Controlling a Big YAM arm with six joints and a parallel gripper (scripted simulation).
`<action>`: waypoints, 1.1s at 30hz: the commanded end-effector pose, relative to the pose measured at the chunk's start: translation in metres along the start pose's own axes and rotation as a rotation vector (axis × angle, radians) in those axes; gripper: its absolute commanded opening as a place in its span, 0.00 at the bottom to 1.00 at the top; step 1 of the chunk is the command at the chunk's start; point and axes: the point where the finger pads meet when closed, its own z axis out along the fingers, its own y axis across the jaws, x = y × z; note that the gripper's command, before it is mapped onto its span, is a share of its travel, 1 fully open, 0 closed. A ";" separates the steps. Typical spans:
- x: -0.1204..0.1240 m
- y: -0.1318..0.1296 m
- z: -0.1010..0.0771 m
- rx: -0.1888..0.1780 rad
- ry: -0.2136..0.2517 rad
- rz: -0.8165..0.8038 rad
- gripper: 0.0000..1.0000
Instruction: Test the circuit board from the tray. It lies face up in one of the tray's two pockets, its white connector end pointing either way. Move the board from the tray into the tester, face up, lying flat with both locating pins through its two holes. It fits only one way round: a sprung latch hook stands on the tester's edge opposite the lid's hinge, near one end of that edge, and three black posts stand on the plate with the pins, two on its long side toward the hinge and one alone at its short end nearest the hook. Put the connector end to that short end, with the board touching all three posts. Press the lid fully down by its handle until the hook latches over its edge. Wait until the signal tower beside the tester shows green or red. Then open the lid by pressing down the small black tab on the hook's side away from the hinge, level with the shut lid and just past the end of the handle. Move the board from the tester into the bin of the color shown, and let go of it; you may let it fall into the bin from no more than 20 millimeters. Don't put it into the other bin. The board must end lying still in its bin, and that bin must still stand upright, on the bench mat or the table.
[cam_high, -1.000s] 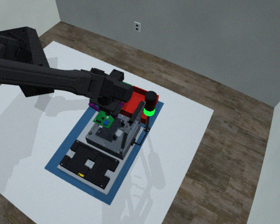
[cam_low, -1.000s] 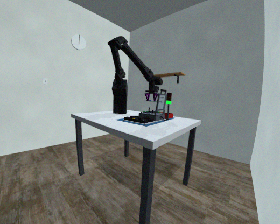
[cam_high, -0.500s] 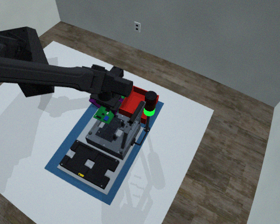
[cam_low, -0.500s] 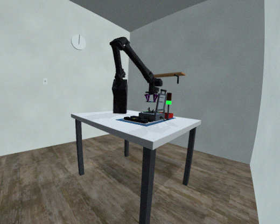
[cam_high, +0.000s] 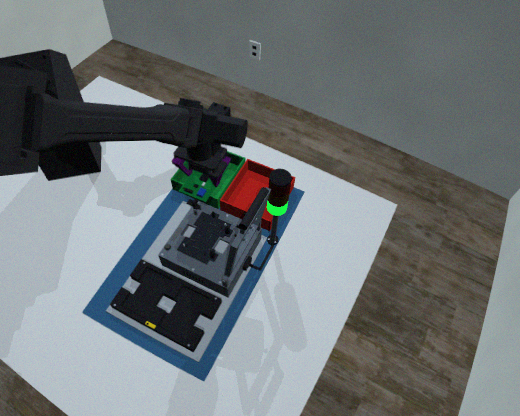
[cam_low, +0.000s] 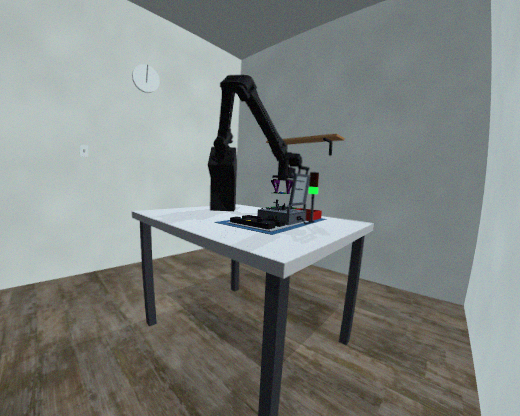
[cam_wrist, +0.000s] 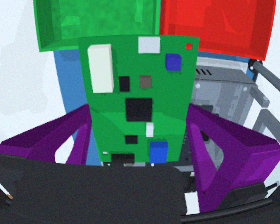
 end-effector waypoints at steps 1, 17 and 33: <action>-0.034 0.001 -0.002 0.030 -0.017 0.031 0.72; -0.103 0.038 0.018 0.026 -0.018 0.025 0.72; -0.111 0.045 0.019 0.025 -0.019 0.023 0.72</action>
